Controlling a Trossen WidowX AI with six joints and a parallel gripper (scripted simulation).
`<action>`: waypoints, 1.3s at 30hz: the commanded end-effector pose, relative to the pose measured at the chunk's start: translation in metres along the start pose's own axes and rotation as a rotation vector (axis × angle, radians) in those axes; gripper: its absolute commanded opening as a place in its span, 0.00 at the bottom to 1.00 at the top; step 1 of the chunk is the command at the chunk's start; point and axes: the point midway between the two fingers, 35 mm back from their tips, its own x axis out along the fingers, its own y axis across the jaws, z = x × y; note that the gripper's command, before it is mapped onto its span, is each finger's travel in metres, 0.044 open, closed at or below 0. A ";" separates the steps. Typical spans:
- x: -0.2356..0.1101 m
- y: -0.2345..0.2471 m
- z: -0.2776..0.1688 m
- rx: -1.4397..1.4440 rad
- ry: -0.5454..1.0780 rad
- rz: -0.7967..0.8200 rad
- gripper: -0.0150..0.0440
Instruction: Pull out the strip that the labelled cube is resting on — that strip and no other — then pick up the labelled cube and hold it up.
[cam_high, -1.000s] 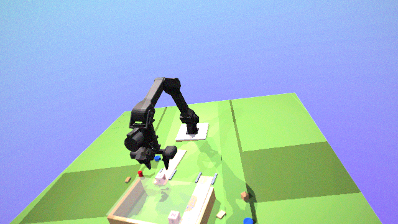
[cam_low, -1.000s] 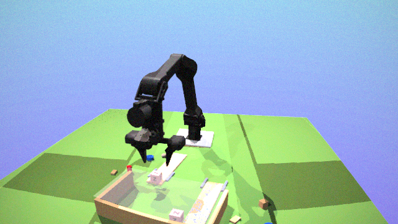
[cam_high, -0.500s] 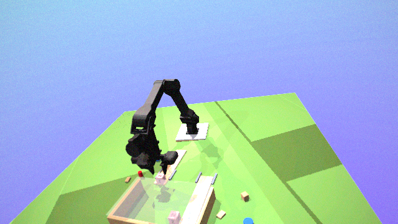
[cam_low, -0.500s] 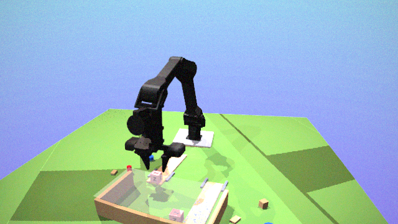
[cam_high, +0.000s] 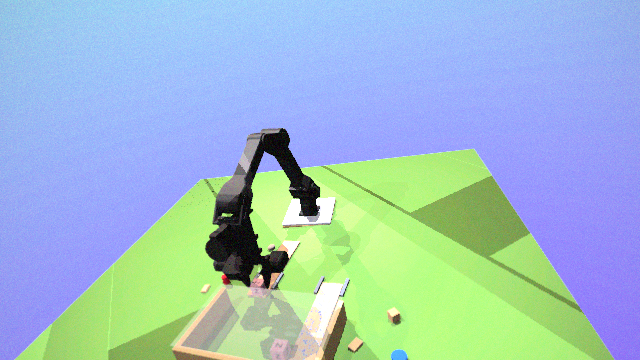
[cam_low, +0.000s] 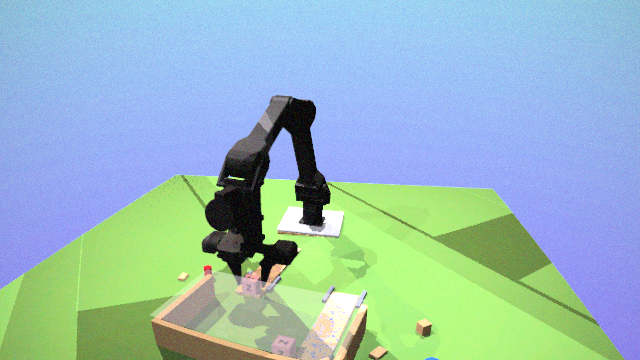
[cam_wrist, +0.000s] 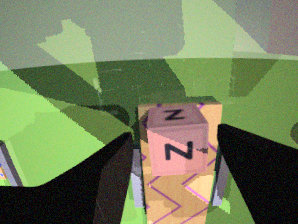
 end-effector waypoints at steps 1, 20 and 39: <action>0.010 -0.001 -0.002 0.006 0.012 -0.002 0.68; 0.007 0.000 -0.001 0.000 0.007 0.001 0.42; -0.029 0.002 -0.051 0.008 0.015 -0.001 0.25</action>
